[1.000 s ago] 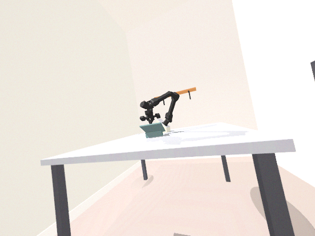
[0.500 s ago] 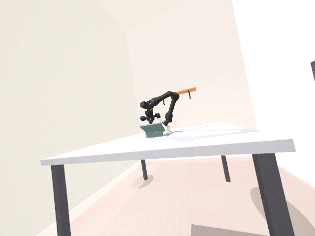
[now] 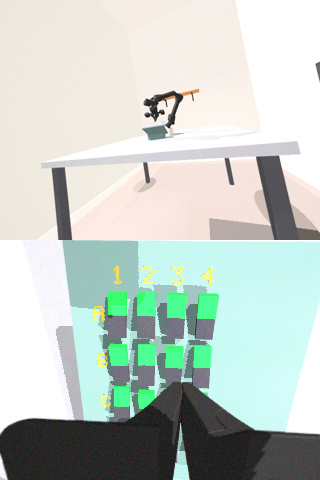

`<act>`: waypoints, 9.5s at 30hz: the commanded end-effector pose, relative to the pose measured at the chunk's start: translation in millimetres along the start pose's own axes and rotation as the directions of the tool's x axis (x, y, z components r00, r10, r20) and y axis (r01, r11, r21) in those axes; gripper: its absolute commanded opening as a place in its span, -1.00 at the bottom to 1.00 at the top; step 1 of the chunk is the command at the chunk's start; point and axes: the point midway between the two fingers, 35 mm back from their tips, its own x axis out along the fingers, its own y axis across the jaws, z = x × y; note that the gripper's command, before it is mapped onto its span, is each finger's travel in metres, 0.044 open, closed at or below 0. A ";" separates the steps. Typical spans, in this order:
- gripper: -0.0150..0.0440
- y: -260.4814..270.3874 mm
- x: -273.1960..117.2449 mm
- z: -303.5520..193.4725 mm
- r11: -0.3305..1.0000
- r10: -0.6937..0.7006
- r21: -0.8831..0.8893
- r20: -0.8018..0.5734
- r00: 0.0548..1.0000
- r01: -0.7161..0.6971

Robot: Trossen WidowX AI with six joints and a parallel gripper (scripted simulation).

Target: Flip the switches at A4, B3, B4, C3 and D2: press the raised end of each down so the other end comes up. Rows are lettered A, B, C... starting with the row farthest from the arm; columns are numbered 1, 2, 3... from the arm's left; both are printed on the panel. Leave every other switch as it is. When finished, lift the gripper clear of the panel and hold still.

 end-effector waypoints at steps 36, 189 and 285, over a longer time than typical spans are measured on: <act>-0.49 3.9 59.2 -2.5 1.000 0.000 -0.007 -0.028 1.000 0.000; -0.49 -18.9 63.2 -22.8 1.000 0.000 -0.007 0.024 1.000 0.001; -0.49 3.1 60.8 -63.3 1.000 0.000 -0.005 0.023 1.000 0.000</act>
